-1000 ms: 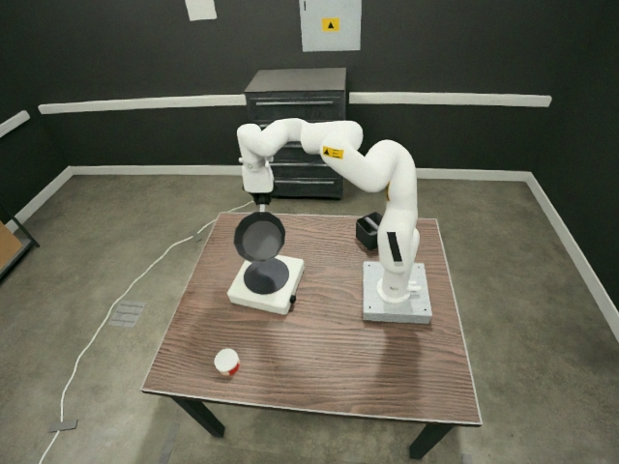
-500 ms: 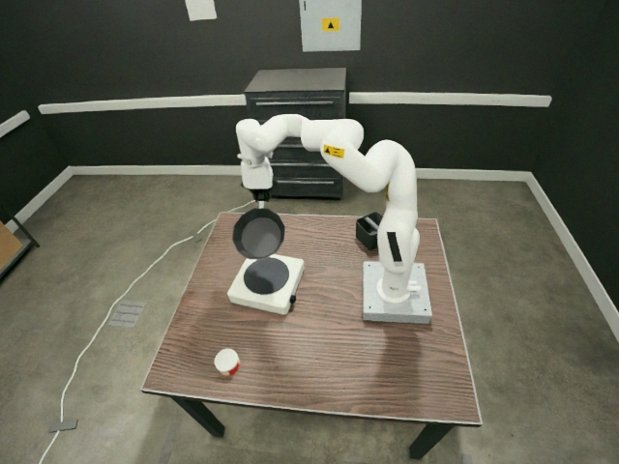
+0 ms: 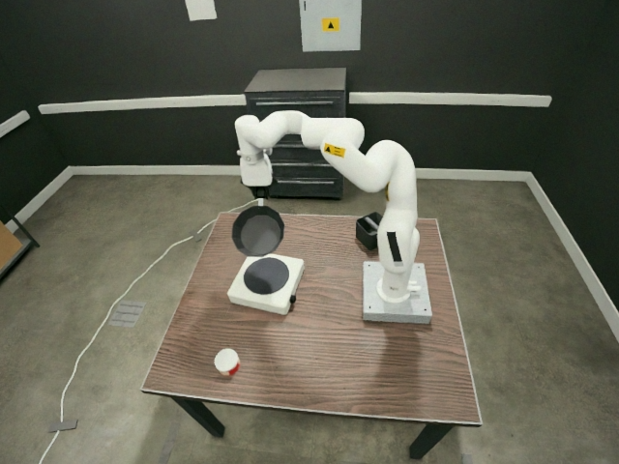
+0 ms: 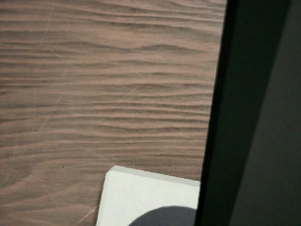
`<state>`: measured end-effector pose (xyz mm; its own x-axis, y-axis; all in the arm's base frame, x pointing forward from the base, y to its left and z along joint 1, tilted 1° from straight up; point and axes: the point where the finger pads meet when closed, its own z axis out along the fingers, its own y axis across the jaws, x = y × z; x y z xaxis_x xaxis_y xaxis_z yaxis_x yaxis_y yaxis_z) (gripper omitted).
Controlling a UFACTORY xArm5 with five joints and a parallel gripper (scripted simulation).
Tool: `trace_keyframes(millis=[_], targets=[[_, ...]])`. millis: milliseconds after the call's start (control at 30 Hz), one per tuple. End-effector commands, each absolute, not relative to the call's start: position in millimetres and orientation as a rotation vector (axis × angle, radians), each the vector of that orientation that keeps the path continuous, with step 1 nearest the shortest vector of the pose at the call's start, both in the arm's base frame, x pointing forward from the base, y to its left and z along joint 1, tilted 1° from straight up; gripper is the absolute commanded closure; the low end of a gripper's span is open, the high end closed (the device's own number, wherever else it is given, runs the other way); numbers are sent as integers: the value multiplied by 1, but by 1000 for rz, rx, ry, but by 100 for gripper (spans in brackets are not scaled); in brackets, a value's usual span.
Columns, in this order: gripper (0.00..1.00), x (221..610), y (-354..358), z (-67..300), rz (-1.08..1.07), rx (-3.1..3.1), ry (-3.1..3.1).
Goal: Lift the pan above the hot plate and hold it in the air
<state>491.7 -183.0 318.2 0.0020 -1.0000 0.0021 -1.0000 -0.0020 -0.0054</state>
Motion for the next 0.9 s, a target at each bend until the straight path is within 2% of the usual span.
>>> trace_keyframes(millis=[0,867], targets=[[100,492,-183,323,-15,-2220,2216],[100,492,-183,335,-15,-2220,2216]])
